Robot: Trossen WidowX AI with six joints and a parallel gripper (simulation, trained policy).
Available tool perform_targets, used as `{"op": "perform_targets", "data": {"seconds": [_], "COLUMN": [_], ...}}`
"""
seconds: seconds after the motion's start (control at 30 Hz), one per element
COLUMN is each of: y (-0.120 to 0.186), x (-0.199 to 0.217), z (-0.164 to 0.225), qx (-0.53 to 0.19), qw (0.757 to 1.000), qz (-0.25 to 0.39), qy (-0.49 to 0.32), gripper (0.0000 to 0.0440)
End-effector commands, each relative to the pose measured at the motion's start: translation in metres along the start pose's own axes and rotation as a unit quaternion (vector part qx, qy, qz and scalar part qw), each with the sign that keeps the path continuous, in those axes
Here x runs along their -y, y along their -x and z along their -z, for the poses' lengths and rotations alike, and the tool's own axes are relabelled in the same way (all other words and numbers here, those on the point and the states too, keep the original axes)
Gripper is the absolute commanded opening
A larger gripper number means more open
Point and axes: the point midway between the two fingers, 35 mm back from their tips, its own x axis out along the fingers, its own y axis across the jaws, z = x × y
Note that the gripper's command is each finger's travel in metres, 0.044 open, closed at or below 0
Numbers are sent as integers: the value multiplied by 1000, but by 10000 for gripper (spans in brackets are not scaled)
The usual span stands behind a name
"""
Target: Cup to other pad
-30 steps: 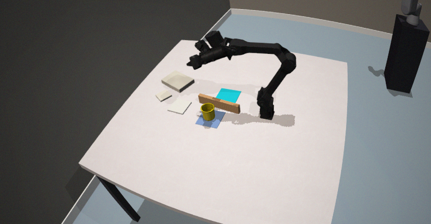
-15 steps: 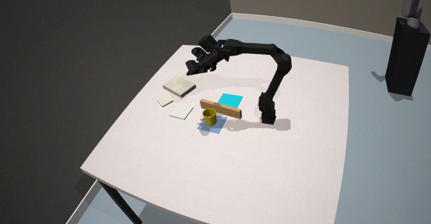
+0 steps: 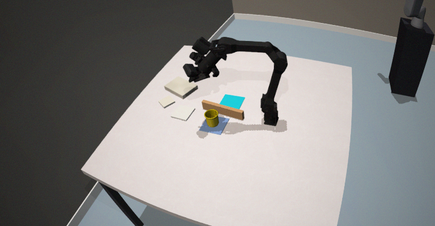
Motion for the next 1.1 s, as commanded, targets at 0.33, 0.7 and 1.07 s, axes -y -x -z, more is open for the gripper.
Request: {"op": "perform_targets", "data": {"seconds": [0.33, 0.7, 1.07], "y": [-11, -23, -35], "x": [8, 27, 51], "z": [20, 38, 59], "qx": [-69, -120, -168], "qw": [993, 977, 953], "qz": [75, 155, 237], "qy": [-61, -84, -90], "gripper": [136, 140, 150]}}
